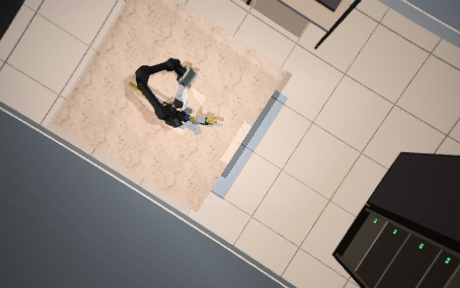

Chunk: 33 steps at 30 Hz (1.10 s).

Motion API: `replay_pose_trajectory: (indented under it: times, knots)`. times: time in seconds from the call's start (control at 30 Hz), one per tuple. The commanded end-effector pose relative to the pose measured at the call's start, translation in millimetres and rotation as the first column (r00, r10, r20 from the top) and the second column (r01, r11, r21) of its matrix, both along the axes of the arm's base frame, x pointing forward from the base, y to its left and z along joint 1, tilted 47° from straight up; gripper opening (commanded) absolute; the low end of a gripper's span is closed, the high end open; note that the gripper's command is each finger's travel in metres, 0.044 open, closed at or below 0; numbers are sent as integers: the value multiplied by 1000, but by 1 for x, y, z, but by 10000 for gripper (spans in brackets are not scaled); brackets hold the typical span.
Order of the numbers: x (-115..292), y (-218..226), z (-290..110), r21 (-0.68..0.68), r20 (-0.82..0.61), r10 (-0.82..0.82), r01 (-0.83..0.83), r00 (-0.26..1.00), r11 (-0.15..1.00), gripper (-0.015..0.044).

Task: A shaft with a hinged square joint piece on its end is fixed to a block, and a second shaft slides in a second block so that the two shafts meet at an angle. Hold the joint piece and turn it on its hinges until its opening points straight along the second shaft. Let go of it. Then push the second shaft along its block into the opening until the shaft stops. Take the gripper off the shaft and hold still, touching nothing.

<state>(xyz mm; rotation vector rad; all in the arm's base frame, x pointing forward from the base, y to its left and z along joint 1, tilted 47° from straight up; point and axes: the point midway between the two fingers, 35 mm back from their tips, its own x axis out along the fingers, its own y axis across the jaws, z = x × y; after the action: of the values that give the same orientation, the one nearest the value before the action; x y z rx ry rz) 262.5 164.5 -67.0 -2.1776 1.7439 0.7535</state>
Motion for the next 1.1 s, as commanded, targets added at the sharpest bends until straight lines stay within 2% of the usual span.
replay_pose_trajectory:
  times: [0.0, 0.17, 0.63, 1.07]
  knots:
    - [0, 0, 0, 0, 0, -1, 1, 1000, 1000, 440]
    - [0, 0, 1, 20, -5, -7, 8, 1000, 1000, 440]
    - [-1, 18, 20, 429, -96, -34, 72, 995, 900, 440]
    - [-1, 18, 21, 425, -79, -55, 84, 995, 901, 440]
